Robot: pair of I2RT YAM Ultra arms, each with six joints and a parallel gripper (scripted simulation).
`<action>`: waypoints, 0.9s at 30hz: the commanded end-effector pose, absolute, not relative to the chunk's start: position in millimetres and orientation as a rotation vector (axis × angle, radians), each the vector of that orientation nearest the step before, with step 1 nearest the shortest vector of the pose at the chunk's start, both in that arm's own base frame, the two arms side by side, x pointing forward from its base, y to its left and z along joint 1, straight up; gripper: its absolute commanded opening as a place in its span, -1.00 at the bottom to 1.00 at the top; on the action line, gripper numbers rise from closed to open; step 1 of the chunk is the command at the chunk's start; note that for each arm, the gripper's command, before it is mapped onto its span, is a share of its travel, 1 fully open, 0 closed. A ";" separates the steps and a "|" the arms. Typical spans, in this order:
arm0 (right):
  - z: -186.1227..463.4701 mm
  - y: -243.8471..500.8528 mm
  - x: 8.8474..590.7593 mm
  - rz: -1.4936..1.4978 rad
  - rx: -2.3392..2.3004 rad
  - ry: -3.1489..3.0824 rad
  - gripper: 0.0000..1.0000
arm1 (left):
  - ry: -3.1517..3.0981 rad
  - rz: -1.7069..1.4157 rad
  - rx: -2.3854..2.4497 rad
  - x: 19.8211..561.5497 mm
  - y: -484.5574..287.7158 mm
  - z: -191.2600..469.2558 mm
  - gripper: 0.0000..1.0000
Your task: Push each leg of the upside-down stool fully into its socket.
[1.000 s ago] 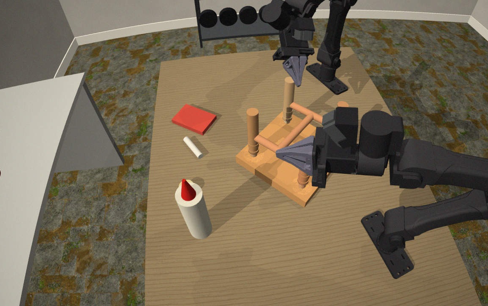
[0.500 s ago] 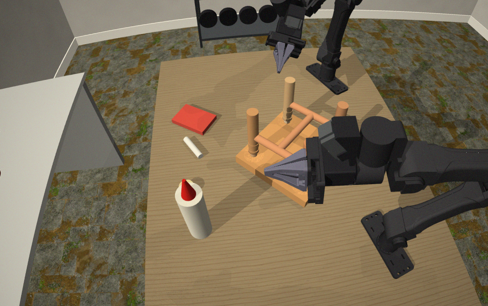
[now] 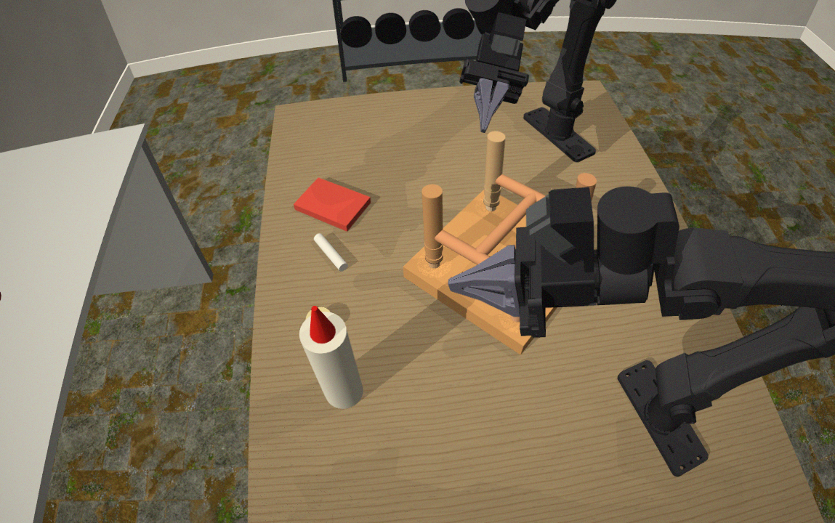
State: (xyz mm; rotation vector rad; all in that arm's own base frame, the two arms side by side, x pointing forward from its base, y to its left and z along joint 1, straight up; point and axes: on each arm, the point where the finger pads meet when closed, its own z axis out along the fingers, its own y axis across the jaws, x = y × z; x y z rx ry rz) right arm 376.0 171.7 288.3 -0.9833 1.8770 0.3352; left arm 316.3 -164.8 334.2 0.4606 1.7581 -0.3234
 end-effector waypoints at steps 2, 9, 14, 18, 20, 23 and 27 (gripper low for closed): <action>284.7 188.1 364.5 0.379 -0.963 2.022 -1.00 | 1.893 -0.347 0.548 303.4 -183.8 320.6 -1.00; 273.7 211.7 344.8 0.398 -0.970 2.188 -1.00 | 2.065 -0.358 0.696 278.5 -207.8 297.4 -1.00; 267.3 235.8 321.1 0.384 -1.001 2.321 -1.00 | 2.201 -0.376 0.874 245.4 -230.8 282.2 -1.00; 263.4 251.6 299.6 0.346 -1.030 2.418 -1.00 | 2.303 -0.345 1.012 218.5 -240.6 272.4 -1.00; 253.5 256.3 285.8 0.312 -1.055 2.485 -1.00 | 2.348 -0.333 1.090 203.0 -244.3 268.6 -1.00; 261.2 263.8 276.7 0.286 -1.064 2.501 -1.00 | 2.391 -0.315 1.167 187.7 -246.7 265.5 -1.00; 263.2 271.5 264.2 0.252 -1.089 2.527 -1.00 | 2.425 -0.281 1.253 171.9 -248.9 264.7 -1.00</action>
